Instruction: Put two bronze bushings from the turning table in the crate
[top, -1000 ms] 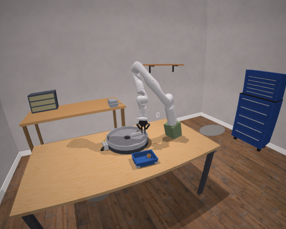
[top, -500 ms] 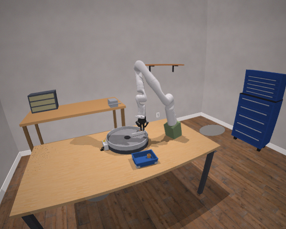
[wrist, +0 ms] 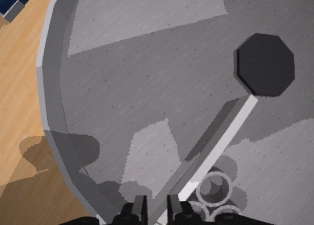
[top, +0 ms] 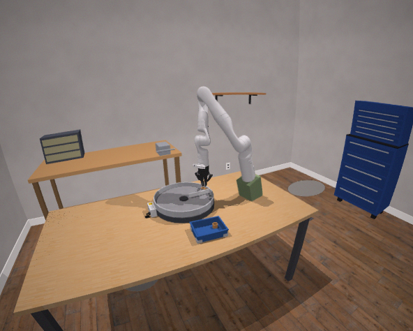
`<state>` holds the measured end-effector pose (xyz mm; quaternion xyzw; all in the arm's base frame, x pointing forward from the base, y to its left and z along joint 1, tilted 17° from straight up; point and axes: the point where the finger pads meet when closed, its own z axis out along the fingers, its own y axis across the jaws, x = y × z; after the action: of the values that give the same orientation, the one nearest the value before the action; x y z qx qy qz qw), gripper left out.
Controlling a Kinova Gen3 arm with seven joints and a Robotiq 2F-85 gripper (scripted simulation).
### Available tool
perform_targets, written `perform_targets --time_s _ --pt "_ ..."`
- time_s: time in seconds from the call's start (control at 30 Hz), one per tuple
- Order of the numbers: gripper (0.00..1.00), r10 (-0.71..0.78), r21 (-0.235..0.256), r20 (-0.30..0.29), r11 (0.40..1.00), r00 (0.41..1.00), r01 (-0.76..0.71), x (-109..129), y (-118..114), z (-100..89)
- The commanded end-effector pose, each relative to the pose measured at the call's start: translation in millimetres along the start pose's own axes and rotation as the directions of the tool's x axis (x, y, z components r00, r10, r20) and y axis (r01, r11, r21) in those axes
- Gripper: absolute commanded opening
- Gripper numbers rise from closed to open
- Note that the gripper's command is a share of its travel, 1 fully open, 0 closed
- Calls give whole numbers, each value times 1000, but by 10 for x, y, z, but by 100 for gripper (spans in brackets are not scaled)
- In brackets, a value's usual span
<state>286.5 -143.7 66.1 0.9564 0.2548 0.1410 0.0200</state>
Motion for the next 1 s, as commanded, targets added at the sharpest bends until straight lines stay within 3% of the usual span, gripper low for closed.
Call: perform_targets --time_s 0.0,0.3,0.47,0.97 --pt "14 52 -3 0 999 999 -52 -118 111 -5" --pt "14 52 -3 0 999 999 -52 -118 111 -5" --pt "14 254 -3 -1 967 967 -254 -571 462 14" --pt "14 263 -8 -1 965 965 -263 -601 485 -1"
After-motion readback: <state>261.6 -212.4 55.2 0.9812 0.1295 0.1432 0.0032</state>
